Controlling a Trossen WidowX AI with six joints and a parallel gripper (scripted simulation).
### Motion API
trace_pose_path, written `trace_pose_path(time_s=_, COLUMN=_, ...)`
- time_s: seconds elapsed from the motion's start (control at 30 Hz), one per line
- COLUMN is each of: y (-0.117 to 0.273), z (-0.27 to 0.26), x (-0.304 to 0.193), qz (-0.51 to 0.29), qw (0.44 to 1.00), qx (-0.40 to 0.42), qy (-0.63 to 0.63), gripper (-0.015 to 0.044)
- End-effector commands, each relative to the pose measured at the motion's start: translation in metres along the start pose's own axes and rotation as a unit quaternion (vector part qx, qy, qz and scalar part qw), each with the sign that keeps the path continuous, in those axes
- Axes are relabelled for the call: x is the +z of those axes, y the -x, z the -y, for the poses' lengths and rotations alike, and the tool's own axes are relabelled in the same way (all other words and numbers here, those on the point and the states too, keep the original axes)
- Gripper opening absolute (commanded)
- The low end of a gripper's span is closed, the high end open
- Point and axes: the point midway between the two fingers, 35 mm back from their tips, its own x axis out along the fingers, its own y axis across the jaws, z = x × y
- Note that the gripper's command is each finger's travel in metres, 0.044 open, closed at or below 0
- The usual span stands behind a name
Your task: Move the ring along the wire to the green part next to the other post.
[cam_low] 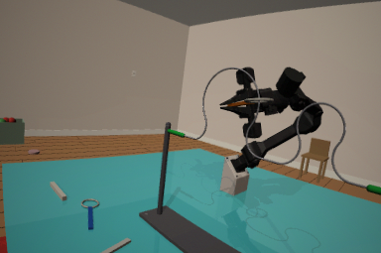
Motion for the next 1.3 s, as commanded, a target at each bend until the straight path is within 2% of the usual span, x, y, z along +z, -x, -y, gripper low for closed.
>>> trace_pose_path(time_s=0.0, y=0.000, z=0.000, x=0.001, qz=0.004, qw=1.000, qx=0.009, qy=-0.019, gripper=-0.0150)
trace_pose_path(time_s=1.27, y=0.000, z=-0.017, x=0.004, qz=0.029, qw=0.966, qx=0.123, qy=-0.225, gripper=-0.0150)
